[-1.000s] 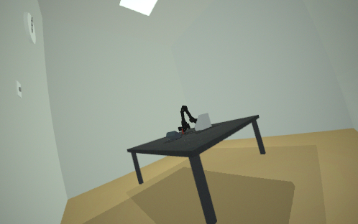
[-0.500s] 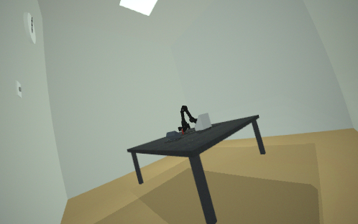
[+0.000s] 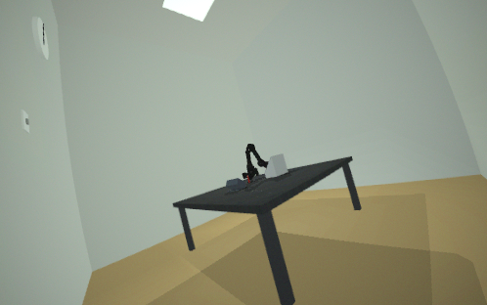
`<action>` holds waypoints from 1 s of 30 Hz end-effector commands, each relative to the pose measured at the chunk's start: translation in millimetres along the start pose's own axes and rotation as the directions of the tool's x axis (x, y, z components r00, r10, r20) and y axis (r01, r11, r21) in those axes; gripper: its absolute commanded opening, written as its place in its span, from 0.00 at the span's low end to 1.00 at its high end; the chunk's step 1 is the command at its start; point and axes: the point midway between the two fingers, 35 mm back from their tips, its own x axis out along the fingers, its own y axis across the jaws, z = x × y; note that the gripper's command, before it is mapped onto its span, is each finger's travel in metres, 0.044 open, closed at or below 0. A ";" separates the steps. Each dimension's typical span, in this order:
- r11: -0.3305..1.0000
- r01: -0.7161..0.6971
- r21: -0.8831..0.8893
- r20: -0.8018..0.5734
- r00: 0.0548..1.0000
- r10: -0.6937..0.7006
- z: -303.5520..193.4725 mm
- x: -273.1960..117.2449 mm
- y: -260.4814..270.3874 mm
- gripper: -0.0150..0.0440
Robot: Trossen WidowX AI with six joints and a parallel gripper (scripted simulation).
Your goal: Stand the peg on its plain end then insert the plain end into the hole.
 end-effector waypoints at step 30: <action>0.998 -0.060 -0.015 -0.032 0.998 0.060 81.8 0.8 -15.0 1.00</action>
